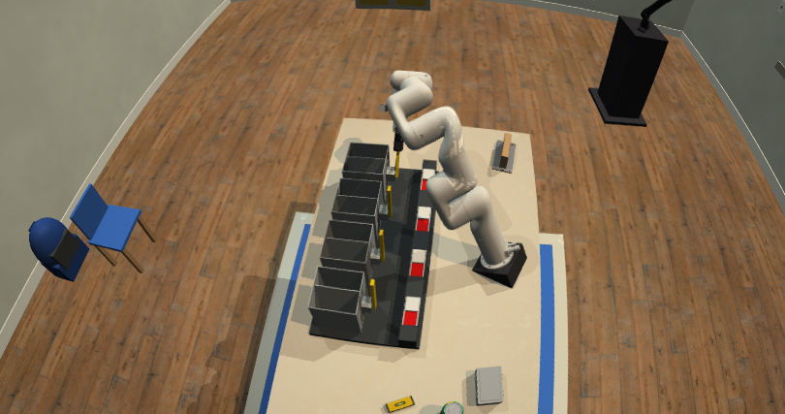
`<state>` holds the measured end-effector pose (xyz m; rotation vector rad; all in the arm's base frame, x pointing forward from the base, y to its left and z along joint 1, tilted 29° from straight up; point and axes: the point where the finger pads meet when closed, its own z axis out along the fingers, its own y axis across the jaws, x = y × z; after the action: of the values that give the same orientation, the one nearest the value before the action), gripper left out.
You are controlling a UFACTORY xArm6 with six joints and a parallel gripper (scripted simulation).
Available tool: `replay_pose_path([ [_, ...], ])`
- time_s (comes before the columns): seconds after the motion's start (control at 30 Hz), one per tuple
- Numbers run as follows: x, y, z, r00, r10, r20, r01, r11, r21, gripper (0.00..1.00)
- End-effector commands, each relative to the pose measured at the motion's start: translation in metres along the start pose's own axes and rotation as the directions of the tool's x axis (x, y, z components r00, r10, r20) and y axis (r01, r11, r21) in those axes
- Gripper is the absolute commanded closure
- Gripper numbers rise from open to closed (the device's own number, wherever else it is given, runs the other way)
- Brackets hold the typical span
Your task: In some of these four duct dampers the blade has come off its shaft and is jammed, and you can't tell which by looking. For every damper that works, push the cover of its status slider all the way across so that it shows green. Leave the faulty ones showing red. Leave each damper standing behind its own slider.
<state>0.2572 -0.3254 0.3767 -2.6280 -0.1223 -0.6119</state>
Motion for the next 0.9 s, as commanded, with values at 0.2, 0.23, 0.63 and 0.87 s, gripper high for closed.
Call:
replay_pose_path([
  [0.2,0.001,0.000,-0.036,1.000,-0.002,-0.001,0.002,1.000,-0.004,0.61],
  [0.23,0.001,0.000,-0.040,1.000,-0.002,-0.001,0.002,1.000,-0.004,0.61],
  [0.63,0.001,0.000,-0.066,1.000,-0.002,-0.001,0.002,1.000,-0.004,0.61],
  [0.87,0.001,-0.001,-0.068,1.000,-0.002,-0.001,0.002,1.000,-0.005,0.61],
])
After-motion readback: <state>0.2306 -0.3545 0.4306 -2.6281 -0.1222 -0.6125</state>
